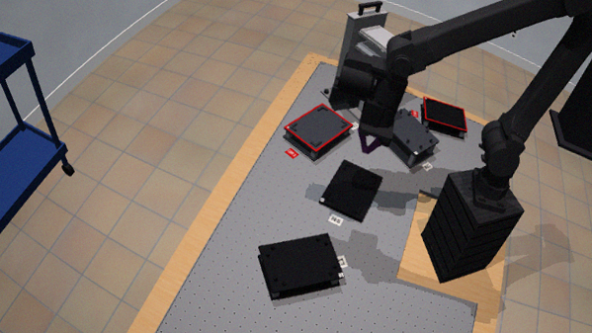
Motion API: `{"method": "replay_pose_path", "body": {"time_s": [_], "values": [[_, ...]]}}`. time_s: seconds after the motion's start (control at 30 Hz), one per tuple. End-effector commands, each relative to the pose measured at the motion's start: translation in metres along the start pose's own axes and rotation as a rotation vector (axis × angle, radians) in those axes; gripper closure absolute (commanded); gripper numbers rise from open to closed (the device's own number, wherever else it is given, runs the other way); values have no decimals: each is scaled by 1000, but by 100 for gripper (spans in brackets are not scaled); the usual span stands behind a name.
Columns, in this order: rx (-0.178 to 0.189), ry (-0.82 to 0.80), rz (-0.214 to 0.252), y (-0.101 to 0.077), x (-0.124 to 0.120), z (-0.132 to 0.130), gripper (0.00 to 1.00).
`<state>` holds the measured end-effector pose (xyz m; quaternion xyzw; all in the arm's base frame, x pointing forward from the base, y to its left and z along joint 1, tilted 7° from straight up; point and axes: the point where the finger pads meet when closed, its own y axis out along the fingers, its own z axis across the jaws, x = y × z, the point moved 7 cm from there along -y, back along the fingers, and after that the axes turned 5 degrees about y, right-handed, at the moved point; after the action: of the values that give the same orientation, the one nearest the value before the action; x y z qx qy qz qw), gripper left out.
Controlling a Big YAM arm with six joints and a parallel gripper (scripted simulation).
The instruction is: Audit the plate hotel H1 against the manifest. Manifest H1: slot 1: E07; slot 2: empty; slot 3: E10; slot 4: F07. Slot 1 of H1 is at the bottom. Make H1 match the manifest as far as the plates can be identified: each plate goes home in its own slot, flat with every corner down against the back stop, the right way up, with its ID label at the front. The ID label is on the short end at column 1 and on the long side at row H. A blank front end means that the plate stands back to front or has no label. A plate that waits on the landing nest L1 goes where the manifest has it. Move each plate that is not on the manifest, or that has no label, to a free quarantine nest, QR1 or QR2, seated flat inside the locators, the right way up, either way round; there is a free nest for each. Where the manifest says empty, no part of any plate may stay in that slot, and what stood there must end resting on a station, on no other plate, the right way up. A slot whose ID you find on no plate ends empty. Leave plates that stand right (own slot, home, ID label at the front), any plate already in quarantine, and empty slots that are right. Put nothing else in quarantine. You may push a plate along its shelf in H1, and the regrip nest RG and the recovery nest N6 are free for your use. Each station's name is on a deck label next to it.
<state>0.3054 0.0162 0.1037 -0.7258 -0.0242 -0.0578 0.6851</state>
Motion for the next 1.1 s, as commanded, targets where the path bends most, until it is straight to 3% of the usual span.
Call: {"method": "replay_pose_path", "body": {"time_s": [0.0, 0.17, 0.23, 0.47, 0.6, 0.8, 1.07], "values": [[-21, 63, 27, 2, -1, -8, 100], [-46, 114, 38, 2, 0, -16, 100], [-51, 140, 0, -12, 8, -20, 100], [-47, 120, -20, -32, 12, -32, 100], [-51, 116, 26, -19, 4, -46, 100], [-51, 119, -17, -31, 13, -60, 100], [-56, 118, -8, -32, 12, -89, 100]]}}
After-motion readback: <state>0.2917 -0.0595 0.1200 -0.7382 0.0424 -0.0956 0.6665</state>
